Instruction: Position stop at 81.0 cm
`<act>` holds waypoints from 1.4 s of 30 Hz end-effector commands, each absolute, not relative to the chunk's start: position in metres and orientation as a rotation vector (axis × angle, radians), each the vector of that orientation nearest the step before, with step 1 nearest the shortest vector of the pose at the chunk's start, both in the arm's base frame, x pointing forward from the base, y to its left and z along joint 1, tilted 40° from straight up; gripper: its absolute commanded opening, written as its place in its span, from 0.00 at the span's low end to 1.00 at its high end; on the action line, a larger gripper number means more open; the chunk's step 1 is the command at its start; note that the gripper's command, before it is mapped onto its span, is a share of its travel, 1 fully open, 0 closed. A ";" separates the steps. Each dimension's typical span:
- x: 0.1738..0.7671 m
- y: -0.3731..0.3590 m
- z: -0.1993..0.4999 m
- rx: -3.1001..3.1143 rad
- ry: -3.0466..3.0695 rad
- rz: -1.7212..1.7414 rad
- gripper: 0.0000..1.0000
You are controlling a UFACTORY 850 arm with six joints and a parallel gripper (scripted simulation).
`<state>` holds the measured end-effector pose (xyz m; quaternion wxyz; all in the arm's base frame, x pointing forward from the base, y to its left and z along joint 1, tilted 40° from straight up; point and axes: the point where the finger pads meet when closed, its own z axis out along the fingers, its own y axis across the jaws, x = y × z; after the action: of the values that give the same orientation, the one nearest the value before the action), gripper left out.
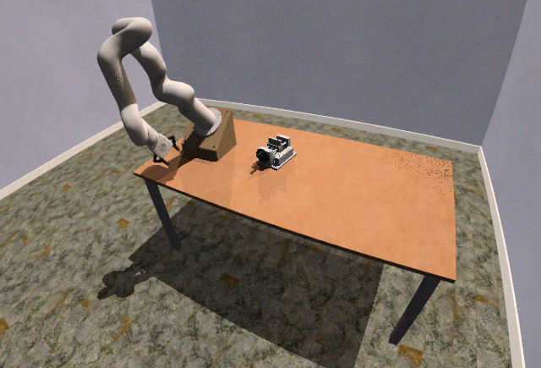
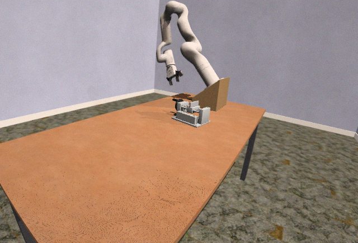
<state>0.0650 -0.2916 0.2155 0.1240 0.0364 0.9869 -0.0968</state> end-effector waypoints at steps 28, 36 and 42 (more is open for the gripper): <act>0.065 -0.292 0.216 0.106 2.877 -0.283 1.00; 0.065 -0.292 0.216 0.106 2.877 -0.283 1.00; 0.064 -0.282 0.227 0.106 2.877 -0.283 1.00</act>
<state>0.0649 -0.2899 0.2174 0.1243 0.0365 0.9869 -0.0967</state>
